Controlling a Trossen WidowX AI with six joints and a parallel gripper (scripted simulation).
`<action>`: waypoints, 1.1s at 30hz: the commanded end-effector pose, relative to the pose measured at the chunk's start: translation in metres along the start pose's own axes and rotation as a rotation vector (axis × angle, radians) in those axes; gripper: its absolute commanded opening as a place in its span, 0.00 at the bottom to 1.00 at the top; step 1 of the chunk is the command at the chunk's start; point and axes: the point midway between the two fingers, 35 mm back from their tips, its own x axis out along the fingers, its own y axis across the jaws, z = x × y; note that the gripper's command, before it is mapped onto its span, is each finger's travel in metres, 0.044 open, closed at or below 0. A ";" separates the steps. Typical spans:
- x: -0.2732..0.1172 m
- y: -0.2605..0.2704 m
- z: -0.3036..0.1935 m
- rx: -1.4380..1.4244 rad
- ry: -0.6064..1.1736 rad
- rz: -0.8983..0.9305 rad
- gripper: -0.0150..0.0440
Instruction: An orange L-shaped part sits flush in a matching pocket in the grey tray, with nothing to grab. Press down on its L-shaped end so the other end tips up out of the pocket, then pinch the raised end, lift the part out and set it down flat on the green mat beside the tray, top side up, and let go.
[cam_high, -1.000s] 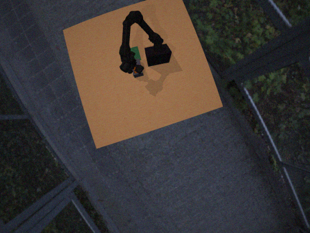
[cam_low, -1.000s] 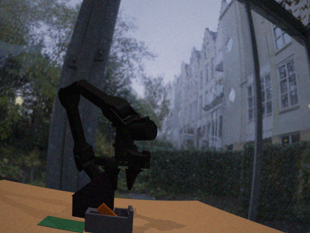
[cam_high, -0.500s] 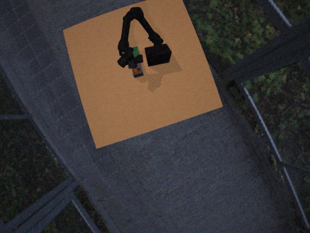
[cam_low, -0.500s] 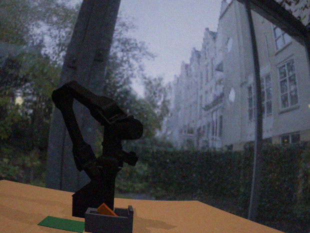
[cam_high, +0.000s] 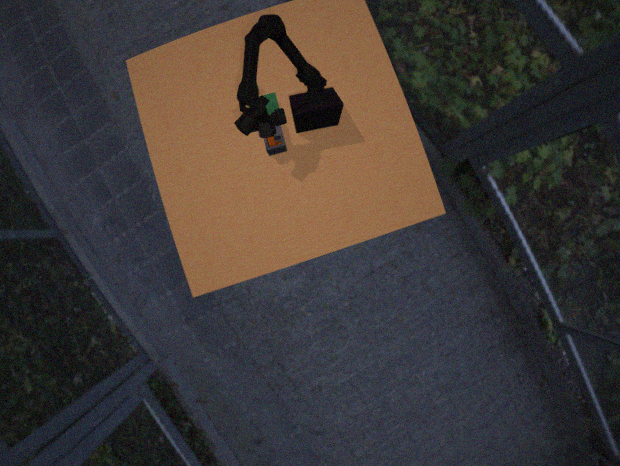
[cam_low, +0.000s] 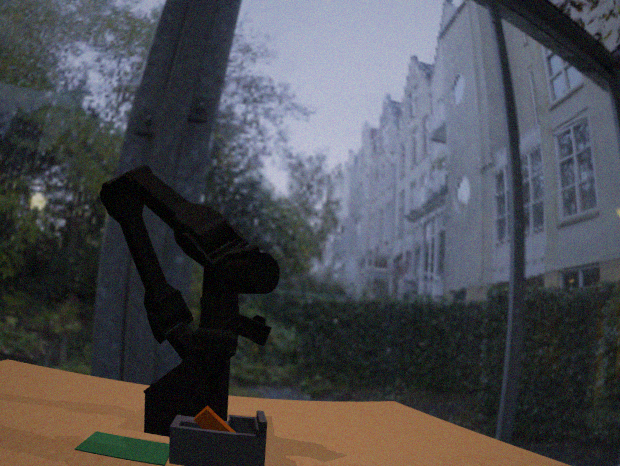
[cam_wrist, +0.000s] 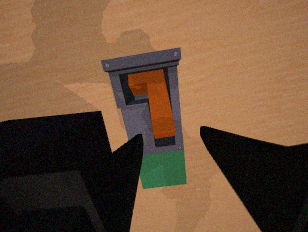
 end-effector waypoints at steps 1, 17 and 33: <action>0.014 0.005 -0.003 -0.012 0.014 0.011 0.73; 0.035 0.004 -0.003 -0.013 0.014 0.011 0.73; 0.061 0.005 -0.004 -0.012 0.016 0.011 0.73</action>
